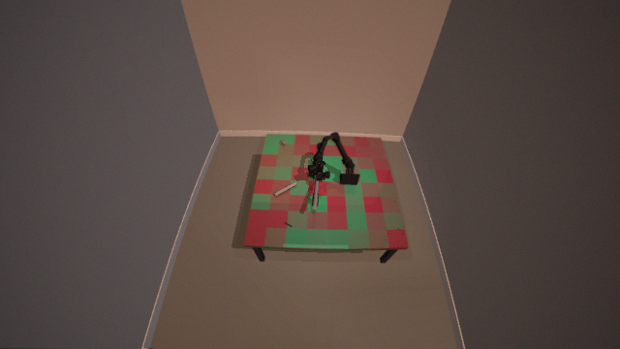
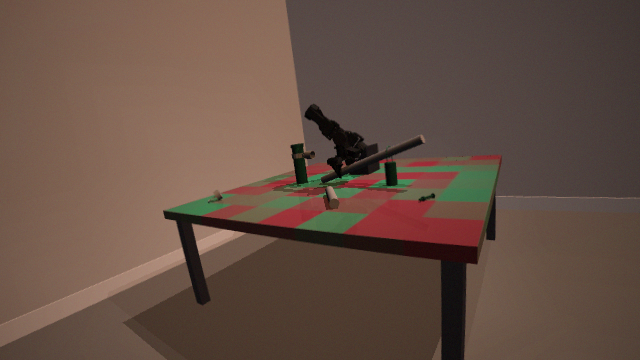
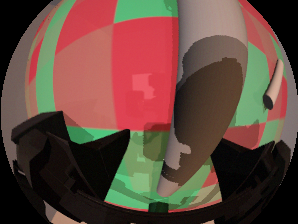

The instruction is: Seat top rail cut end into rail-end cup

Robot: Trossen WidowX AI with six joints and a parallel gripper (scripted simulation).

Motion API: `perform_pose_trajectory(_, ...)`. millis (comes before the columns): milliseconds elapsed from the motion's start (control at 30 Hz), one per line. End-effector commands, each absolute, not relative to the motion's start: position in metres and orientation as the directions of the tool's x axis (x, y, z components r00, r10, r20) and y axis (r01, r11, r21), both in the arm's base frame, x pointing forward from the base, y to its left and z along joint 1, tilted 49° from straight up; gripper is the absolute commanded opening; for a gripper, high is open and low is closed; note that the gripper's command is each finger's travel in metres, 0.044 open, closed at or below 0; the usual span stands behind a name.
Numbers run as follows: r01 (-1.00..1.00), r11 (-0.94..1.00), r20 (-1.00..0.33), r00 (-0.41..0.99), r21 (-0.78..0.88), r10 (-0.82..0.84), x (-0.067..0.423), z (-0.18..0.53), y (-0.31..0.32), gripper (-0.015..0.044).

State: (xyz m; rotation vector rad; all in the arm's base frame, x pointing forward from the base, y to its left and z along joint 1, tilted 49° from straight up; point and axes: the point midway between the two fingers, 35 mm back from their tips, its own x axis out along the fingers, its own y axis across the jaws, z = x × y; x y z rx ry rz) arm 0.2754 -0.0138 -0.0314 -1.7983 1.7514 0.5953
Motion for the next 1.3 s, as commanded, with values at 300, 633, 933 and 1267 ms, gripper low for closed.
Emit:
perform_pose_trajectory(300,-0.997,0.001,-0.656,0.053,-0.082,-0.753,0.276,-0.032,-0.015,0.0216)
perform_pose_trajectory(633,-0.997,0.001,-0.656,0.053,-0.082,-0.753,0.276,-0.032,-0.015,0.015)
perform_pose_trajectory(933,-0.997,0.001,-0.656,0.053,-0.082,-0.753,0.277,-0.028,-0.011,0.0)
perform_pose_trajectory(1267,-0.998,0.014,-0.59,0.024,-0.06,-0.807,0.276,-0.011,0.001,0.0)
